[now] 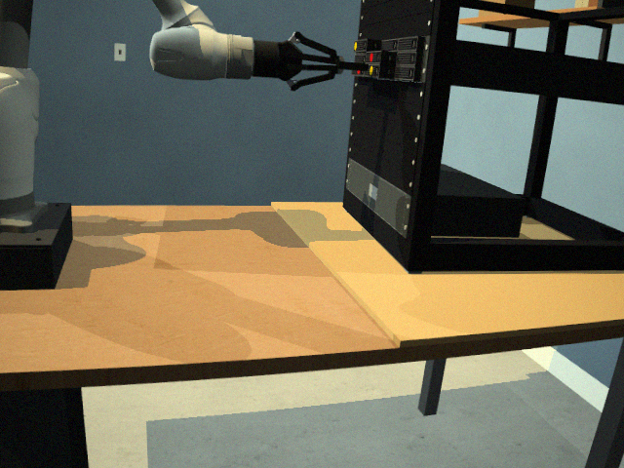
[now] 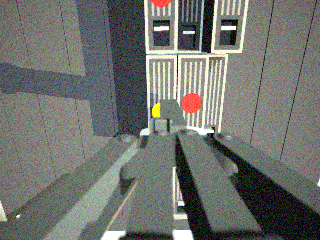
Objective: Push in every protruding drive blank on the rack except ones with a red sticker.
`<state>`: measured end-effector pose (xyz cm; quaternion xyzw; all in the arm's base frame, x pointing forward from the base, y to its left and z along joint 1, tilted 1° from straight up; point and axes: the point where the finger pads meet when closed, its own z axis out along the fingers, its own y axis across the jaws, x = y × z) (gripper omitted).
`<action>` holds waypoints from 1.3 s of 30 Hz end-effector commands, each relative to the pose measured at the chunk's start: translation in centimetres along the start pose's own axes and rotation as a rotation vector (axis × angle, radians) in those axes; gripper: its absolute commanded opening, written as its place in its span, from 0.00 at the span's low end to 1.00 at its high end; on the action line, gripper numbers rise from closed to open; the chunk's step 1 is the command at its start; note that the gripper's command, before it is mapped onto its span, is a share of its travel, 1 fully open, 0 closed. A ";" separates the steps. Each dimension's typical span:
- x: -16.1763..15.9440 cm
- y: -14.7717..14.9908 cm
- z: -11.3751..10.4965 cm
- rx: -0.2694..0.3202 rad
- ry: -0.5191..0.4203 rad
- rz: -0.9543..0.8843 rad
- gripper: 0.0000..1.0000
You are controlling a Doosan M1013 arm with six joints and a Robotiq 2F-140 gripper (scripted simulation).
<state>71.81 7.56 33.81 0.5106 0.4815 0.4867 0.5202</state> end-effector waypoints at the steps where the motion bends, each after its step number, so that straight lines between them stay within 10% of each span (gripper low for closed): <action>1: -0.2 0.1 0.4 0.000 -0.001 0.004 0.10; 39: -0.5 -0.5 0.7 0.000 -0.001 0.004 0.10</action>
